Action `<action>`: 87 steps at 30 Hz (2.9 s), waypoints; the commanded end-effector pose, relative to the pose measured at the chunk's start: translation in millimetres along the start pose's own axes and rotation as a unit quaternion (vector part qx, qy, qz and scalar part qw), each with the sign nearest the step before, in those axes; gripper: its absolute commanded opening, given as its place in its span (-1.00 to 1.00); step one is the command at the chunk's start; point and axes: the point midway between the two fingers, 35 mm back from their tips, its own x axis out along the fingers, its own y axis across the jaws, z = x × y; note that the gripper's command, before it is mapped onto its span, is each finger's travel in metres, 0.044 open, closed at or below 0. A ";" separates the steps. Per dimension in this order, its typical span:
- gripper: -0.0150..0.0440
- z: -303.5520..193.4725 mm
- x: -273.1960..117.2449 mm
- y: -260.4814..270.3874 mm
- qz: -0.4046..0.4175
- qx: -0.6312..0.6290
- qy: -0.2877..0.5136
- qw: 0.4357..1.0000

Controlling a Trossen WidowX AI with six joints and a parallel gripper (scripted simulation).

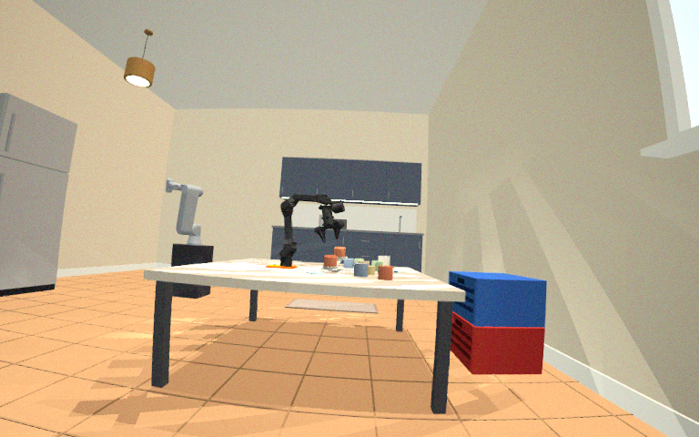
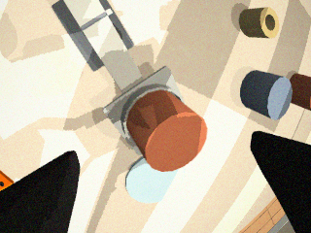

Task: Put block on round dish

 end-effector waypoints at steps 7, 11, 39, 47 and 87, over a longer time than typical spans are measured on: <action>1.00 -23.6 34.3 -22.9 0.074 -0.139 -0.006 0.988; 1.00 -35.9 49.6 -30.6 0.101 -0.194 -0.018 0.976; 1.00 -43.9 93.6 -27.2 0.118 -0.223 -0.028 0.967; 1.00 -43.8 106.2 -24.4 0.118 -0.224 -0.028 0.967; -0.34 -43.5 125.3 -20.2 0.117 -0.226 -0.029 0.967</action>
